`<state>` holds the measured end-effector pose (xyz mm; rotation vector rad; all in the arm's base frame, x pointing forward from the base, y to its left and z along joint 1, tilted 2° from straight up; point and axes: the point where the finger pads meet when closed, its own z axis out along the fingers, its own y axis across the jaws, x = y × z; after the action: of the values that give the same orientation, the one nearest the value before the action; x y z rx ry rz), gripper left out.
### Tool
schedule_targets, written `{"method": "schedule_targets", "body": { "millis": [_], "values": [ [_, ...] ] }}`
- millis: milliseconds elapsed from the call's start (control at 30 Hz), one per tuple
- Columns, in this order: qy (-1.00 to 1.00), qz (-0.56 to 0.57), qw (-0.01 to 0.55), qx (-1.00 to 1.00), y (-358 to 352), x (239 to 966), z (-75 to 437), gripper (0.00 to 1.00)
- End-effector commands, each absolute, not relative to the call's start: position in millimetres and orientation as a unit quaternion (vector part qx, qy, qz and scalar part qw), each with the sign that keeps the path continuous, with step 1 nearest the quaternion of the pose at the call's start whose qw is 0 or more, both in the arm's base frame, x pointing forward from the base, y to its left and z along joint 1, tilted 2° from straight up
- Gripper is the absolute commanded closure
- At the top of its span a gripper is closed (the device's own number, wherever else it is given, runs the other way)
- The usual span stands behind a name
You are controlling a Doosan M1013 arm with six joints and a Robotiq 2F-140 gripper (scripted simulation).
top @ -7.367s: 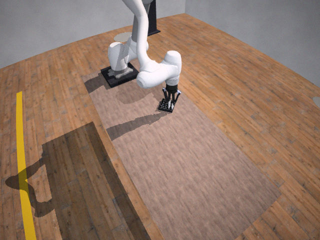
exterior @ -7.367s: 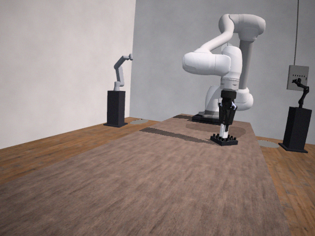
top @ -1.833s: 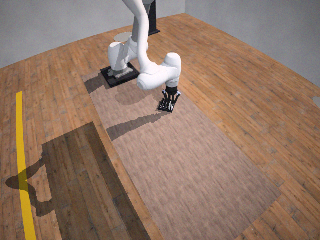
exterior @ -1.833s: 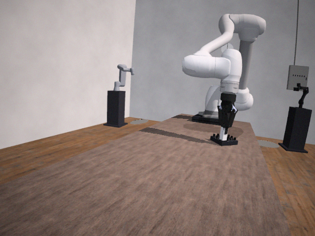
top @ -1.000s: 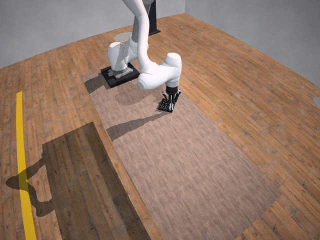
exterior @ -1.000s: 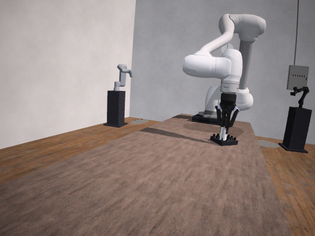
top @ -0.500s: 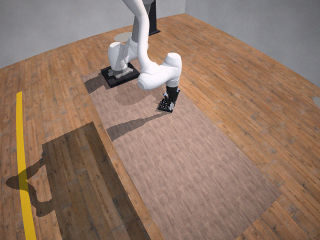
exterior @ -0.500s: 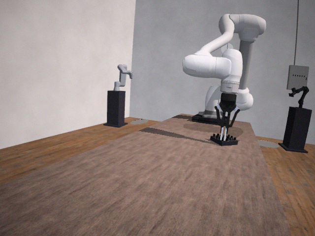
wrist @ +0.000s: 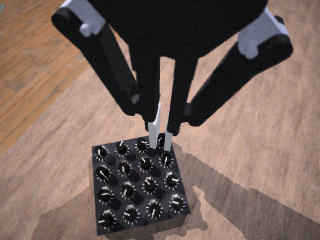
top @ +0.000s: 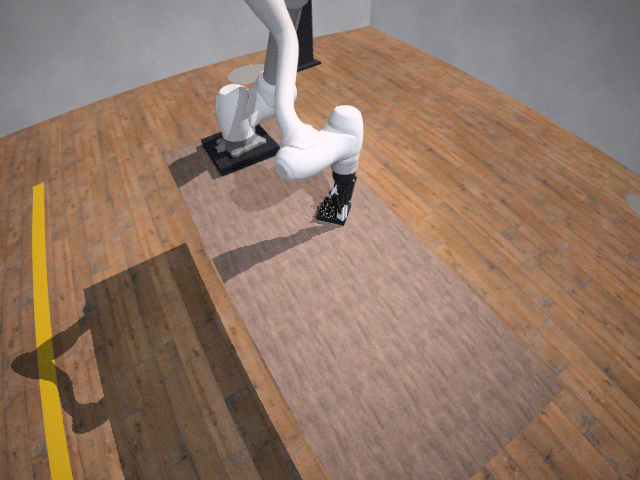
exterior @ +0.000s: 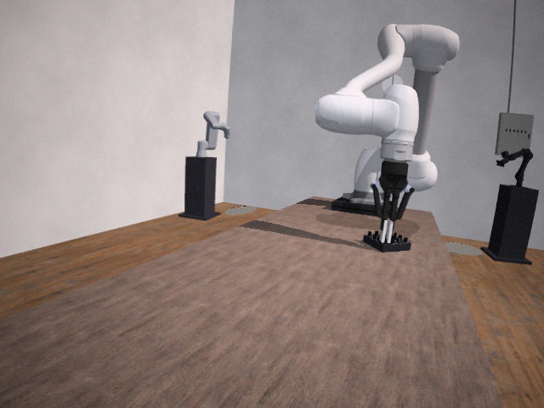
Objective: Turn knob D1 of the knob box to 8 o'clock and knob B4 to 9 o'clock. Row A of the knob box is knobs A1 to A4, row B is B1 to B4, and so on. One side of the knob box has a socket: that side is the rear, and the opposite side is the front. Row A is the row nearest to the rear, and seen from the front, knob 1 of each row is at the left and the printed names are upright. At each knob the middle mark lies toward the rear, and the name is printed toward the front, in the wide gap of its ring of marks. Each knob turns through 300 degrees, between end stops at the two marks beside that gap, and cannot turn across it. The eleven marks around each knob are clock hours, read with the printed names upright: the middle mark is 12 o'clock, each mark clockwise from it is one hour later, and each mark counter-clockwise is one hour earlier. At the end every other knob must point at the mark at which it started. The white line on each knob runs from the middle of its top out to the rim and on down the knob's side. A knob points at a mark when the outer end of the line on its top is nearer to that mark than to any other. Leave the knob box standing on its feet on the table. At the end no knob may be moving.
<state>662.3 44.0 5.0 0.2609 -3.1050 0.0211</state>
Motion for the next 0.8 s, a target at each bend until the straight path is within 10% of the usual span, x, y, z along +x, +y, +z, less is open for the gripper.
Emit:
{"method": "schedule_targets", "body": {
  "millis": [0,767],
  "values": [
    [-0.990,0.003,0.013,0.140,44.0,662.3,5.1,0.95],
    [-0.959,0.001,0.013,0.283,44.0,662.3,5.1,0.95]
  ]
}}
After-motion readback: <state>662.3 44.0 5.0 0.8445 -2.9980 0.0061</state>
